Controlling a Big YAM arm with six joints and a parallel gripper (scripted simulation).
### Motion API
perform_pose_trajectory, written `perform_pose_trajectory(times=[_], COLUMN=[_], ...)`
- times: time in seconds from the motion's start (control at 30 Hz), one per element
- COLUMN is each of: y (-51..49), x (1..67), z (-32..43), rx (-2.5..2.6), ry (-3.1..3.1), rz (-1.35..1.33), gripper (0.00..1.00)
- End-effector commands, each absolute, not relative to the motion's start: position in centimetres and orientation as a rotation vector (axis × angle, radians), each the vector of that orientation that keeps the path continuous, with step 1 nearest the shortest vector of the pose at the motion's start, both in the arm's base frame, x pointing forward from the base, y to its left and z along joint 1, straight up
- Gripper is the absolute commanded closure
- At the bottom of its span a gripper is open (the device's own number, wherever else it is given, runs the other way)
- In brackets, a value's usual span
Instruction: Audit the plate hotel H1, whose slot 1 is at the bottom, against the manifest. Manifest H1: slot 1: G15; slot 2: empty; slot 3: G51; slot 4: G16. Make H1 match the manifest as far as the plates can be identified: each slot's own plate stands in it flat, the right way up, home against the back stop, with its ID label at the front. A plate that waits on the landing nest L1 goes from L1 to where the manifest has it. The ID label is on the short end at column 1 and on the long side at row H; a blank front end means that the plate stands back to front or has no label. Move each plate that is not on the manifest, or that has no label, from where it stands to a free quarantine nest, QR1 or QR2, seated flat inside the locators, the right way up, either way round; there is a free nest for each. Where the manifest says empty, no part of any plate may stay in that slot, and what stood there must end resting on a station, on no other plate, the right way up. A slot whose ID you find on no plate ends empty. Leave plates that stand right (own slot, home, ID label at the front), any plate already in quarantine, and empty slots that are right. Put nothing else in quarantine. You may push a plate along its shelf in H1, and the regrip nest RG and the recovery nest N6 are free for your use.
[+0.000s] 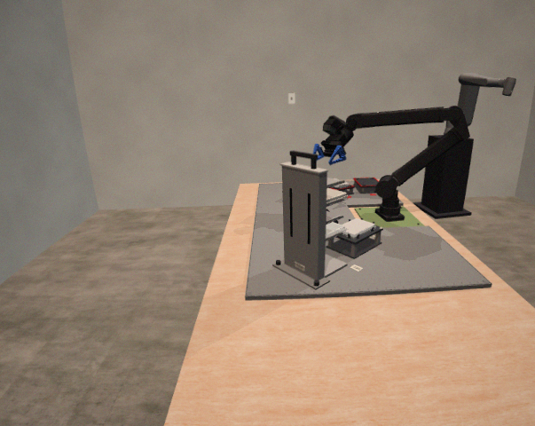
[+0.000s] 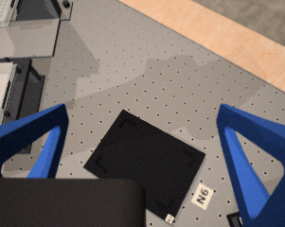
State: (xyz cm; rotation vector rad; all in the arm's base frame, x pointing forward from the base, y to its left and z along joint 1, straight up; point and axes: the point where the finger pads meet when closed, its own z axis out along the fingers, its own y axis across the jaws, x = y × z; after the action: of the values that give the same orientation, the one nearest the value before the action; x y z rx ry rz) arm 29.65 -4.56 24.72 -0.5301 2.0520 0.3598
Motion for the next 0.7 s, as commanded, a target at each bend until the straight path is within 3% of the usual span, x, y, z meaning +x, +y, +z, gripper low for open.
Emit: perform_pose_trajectory(times=[0.0, 0.17, 0.67], y=[-5.5, -4.4, -4.9], x=[30.7, 30.1, 30.3], z=[28.9, 23.8, 25.4], rx=[-0.611, -0.604, -0.594], ry=[1.969, 2.009, 1.998], rz=[0.247, 0.318, 0.294], gripper=[0.0, 0.0, 0.0])
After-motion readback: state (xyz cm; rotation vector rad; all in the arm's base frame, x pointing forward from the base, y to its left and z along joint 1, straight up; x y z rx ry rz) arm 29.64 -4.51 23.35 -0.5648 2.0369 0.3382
